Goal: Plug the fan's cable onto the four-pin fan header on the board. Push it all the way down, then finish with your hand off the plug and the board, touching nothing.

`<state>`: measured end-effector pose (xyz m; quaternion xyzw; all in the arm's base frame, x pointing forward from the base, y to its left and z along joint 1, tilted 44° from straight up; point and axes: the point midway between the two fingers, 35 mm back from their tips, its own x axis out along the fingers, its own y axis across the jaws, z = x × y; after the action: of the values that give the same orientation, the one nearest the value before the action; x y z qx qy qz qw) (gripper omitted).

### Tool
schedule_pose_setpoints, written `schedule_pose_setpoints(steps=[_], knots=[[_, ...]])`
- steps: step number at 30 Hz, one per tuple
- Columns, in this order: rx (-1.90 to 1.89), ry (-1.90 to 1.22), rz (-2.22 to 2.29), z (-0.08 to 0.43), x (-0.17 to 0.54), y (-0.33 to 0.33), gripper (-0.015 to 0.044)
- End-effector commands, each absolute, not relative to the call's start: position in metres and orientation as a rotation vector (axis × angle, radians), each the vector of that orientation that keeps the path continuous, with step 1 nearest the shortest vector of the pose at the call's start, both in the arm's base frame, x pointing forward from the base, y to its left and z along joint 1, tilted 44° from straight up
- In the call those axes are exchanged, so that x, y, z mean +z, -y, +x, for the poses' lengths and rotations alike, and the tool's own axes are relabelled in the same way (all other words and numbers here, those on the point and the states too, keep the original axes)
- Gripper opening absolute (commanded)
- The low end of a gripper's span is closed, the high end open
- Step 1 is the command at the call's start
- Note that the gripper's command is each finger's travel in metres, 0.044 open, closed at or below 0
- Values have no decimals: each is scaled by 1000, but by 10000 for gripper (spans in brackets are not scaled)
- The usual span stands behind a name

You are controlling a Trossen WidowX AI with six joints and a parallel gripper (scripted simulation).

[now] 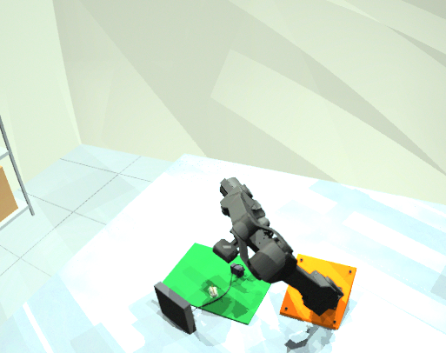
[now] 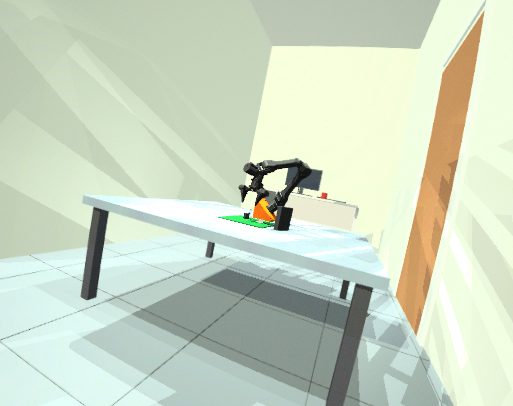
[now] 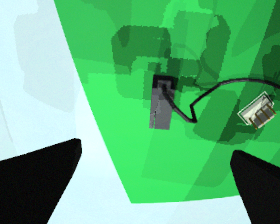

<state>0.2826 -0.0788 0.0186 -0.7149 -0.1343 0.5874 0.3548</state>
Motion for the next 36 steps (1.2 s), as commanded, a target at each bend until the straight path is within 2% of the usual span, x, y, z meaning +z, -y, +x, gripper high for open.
schedule_pose_setpoints(steps=[1,33,36], knots=[[1524,355,-1829,280,2,59,440],[1523,357,-1828,281,-27,31,440],[1524,357,-1836,281,-25,33,361]])
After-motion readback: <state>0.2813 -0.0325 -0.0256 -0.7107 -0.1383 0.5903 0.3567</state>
